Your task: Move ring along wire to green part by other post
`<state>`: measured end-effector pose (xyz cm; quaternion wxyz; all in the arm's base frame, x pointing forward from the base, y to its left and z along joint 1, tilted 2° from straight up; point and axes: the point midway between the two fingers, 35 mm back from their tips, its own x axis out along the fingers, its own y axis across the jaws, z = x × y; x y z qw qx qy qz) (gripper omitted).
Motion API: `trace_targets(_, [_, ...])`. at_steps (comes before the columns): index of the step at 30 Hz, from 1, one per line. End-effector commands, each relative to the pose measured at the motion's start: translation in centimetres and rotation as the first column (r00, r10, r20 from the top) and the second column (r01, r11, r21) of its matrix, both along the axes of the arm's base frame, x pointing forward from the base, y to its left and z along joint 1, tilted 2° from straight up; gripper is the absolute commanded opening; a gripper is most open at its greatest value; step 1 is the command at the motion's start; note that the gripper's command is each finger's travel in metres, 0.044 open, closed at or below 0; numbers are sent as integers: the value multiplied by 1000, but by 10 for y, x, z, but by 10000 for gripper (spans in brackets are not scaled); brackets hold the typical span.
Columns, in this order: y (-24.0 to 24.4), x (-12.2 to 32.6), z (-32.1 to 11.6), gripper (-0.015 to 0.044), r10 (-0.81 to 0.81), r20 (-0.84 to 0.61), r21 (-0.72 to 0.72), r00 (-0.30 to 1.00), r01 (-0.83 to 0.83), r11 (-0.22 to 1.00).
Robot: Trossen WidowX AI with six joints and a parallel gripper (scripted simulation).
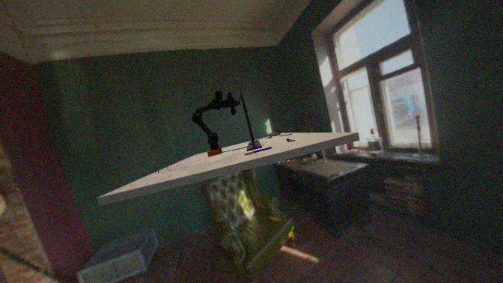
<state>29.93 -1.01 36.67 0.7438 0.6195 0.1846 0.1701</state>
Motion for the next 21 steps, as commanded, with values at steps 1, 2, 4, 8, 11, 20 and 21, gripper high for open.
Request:
trace_targets(1, [3,-1,12,-150,10,6,56,1000,-10,998])
trace_targets(2, [3,-1,14,-150,10,6,73,1000,-11,997])
trace_targets(4, [3,-2,20,-150,10,7,110,1000,-11,994])
trace_targets(8, [4,-2,30,-150,11,7,180,1000,-12,984])
trace_targets(11, [4,-2,39,-150,12,7,235,1000,-13,972])
trace_targets(20, [0,-2,64,-150,14,8,393,1000,-16,919])
trace_targets(21, [-1,-2,67,-150,14,8,409,1000,-16,912])
